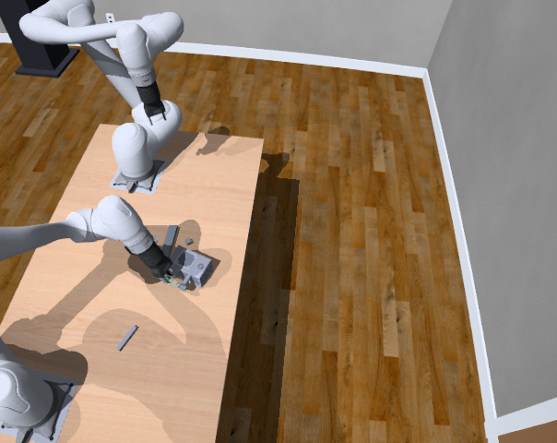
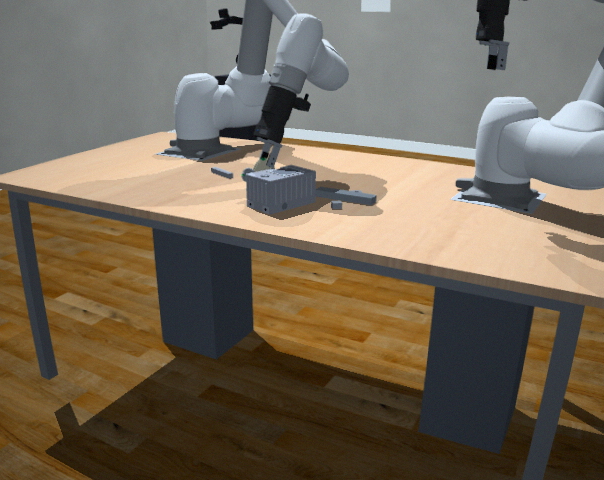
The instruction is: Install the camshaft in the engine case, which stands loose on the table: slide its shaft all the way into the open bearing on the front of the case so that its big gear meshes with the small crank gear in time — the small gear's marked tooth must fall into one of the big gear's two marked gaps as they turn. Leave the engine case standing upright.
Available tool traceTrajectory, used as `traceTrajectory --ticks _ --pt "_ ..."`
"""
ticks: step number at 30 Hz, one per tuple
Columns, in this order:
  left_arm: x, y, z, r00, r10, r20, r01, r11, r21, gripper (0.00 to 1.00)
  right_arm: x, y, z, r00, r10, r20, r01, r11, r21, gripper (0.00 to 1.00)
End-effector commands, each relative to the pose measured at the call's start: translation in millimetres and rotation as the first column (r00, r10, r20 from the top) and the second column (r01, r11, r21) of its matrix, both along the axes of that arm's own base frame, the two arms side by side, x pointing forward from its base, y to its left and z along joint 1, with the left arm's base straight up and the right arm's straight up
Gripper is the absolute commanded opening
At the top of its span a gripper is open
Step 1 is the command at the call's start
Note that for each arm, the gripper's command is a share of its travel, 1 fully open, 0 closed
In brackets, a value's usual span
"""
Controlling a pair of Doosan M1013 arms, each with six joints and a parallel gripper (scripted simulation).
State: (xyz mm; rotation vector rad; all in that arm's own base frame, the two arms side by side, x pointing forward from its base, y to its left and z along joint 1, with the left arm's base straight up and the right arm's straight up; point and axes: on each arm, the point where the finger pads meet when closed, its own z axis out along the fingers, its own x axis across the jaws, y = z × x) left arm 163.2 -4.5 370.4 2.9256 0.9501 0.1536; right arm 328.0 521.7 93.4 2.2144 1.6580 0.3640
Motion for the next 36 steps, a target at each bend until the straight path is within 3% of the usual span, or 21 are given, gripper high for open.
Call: traceTrajectory --ticks 1,22,36 --pt "0.3 0.0 0.4 1.000 0.000 0.001 0.000 1.000 0.000 1.00 -2.5 4.1 1.0 1.000 0.000 -0.004 0.000 1.000 0.002 0.64" --pt "0.3 0.0 0.4 1.000 0.000 0.001 0.000 1.000 0.000 1.00 -2.8 4.1 2.1 1.000 0.000 -0.004 0.000 1.000 0.002 0.64" --pt "0.3 0.0 0.4 1.000 0.000 0.001 0.000 1.000 0.000 1.00 -11.4 6.8 23.6 1.000 0.002 -0.003 -0.002 1.000 0.004 0.64"
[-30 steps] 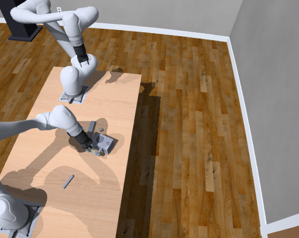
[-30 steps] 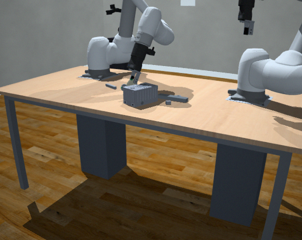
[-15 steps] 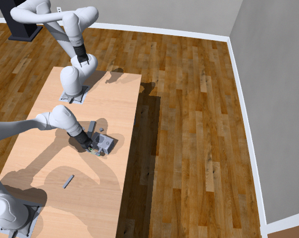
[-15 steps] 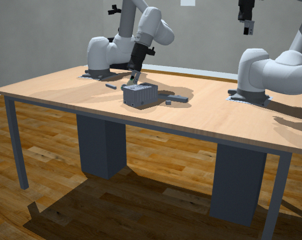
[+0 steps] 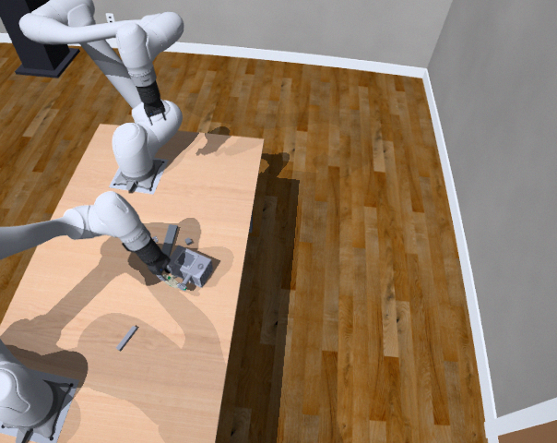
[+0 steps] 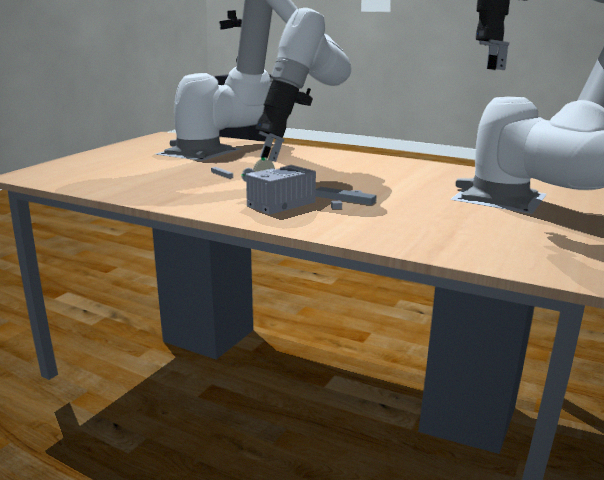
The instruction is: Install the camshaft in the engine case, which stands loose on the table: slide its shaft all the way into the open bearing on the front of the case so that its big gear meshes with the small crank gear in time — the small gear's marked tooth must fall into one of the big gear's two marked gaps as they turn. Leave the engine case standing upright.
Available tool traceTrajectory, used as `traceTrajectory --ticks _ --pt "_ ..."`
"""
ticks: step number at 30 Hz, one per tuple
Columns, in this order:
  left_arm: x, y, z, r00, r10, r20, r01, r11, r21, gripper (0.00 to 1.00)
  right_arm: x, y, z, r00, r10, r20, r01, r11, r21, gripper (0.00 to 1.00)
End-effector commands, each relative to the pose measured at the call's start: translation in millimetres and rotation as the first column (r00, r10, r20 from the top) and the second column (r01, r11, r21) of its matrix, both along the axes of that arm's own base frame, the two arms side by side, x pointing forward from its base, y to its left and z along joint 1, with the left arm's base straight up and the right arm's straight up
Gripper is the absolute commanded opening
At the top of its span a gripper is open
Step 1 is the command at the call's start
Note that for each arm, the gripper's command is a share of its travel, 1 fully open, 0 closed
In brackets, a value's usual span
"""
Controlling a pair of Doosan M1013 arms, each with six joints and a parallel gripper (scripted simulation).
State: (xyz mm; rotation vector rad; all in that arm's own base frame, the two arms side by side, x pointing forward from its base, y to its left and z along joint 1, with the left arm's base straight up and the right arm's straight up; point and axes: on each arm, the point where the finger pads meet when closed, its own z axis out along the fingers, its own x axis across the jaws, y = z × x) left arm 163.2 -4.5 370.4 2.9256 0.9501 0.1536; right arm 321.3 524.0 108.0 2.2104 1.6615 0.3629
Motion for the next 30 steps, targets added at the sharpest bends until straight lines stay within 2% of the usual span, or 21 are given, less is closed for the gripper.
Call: traceTrajectory --ticks 1,13,30 --pt "0.3 0.0 0.4 1.000 0.000 0.001 0.000 1.000 0.000 1.00 -4.7 4.5 9.0 1.000 -0.001 -0.003 0.001 1.000 0.006 0.64" --pt "0.3 0.0 0.4 1.000 0.000 0.001 0.000 1.000 0.000 1.00 -15.1 7.5 32.2 1.000 -0.002 -0.003 0.002 1.000 0.006 0.64" --pt "0.3 0.0 0.4 1.000 0.000 0.001 0.000 1.000 0.000 1.00 -16.0 7.6 39.1 1.000 -0.001 -0.003 0.001 1.000 0.006 0.64"
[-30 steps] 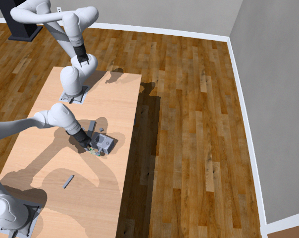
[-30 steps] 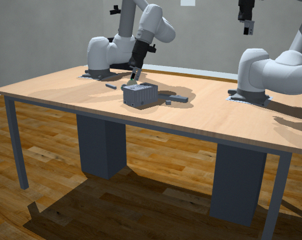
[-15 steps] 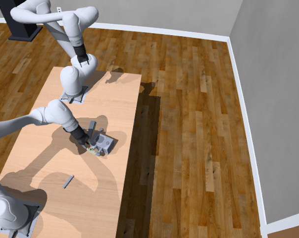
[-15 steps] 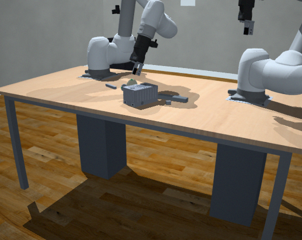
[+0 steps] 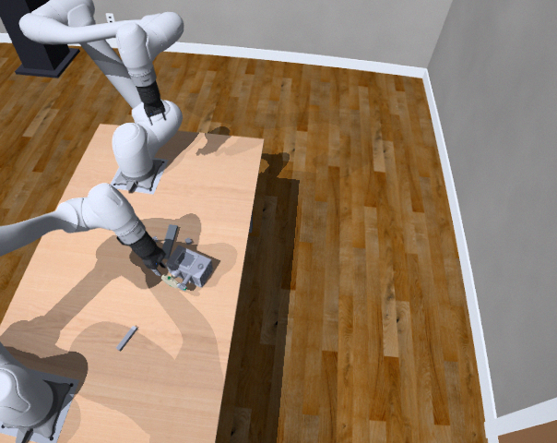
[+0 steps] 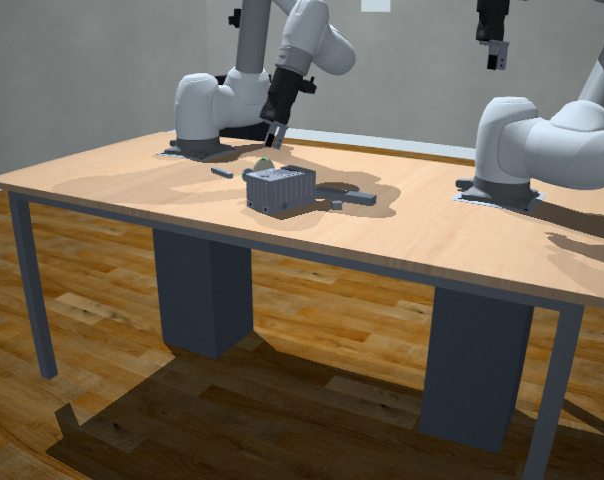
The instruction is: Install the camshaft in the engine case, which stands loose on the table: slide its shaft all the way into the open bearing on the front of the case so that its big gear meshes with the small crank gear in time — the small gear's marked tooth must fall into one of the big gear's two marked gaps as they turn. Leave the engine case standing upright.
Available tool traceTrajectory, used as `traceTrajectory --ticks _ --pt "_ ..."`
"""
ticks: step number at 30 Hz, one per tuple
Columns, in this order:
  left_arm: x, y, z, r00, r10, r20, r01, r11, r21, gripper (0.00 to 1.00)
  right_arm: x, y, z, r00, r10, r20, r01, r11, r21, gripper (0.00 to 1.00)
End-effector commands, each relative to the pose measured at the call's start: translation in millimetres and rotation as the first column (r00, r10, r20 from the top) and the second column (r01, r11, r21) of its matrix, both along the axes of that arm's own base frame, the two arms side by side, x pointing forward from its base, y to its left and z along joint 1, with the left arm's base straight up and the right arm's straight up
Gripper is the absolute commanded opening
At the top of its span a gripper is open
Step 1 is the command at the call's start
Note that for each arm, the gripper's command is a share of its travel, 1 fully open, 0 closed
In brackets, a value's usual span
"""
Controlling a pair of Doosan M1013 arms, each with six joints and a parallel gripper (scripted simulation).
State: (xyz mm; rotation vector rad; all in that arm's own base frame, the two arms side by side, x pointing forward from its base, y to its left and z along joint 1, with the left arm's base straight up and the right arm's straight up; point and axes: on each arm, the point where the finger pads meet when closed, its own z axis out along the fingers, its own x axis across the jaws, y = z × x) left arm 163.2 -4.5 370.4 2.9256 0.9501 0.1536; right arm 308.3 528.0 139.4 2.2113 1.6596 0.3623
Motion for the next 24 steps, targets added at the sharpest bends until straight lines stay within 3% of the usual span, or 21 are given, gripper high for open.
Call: traceTrajectory --ticks 1,24 --pt "0.3 0.0 0.4 1.000 0.000 0.001 0.000 1.000 0.000 1.00 -3.0 3.7 9.2 1.000 0.000 -0.004 0.000 1.000 0.006 0.64" --pt "0.3 0.0 0.4 1.000 0.000 0.001 0.000 1.000 0.000 1.00 -3.3 3.4 58.6 1.000 0.001 -0.004 0.000 1.000 0.006 0.64"
